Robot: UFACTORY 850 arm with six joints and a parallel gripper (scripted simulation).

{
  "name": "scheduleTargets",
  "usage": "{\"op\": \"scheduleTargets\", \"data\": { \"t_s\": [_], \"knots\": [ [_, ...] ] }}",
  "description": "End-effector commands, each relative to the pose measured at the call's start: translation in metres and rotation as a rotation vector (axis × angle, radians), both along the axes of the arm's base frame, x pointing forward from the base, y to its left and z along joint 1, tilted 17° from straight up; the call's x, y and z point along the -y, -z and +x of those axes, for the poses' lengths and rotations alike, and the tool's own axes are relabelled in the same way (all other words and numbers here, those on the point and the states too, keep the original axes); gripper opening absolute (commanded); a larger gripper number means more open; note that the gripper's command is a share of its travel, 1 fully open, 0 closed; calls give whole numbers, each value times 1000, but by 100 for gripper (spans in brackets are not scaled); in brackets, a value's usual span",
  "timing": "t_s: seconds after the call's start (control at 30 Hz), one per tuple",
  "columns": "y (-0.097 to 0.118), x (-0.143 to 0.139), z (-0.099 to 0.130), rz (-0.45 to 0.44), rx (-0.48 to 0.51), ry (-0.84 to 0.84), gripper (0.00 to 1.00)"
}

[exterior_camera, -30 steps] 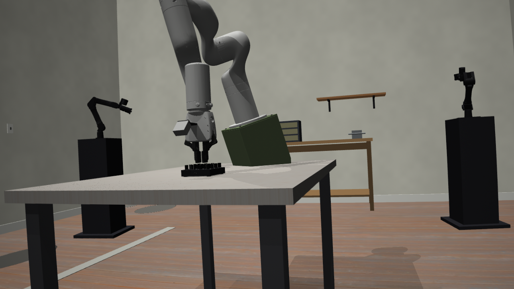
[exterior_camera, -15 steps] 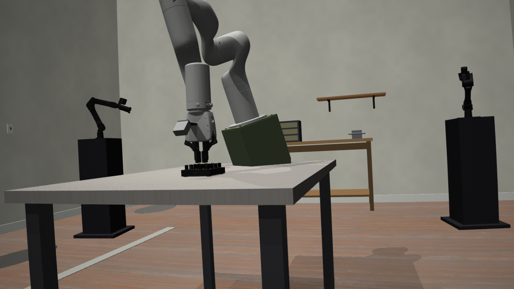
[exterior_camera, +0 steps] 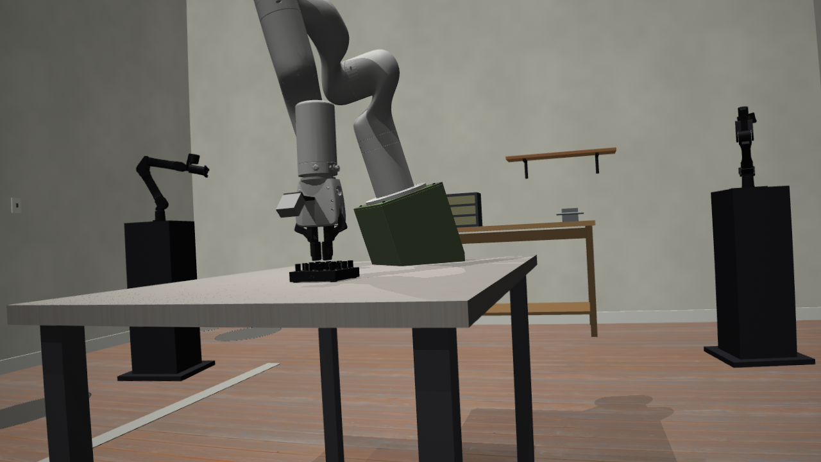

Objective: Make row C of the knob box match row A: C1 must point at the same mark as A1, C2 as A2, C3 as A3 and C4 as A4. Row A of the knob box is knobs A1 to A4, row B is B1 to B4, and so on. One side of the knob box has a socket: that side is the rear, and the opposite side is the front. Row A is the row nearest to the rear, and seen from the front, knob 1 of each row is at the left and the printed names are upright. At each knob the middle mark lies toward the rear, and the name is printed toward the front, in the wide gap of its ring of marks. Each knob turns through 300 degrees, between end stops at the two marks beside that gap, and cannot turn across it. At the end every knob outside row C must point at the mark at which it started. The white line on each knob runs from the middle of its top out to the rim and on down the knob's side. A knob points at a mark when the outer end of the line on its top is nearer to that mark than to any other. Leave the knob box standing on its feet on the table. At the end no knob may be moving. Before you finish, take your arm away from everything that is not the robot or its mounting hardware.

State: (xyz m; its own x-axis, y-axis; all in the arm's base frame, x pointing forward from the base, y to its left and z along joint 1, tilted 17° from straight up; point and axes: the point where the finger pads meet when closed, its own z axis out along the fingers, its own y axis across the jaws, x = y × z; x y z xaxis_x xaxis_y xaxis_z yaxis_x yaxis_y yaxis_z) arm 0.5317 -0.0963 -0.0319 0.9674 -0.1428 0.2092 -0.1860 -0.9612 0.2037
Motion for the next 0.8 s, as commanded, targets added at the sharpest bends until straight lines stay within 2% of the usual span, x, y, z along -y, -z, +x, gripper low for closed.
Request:
{"op": "scheduleTargets", "data": {
  "t_s": [0.0,0.77],
  "knots": [
    [1,0,1,0,1,0,19],
    [11,3,3,0,1,0,19]
  ]
}}
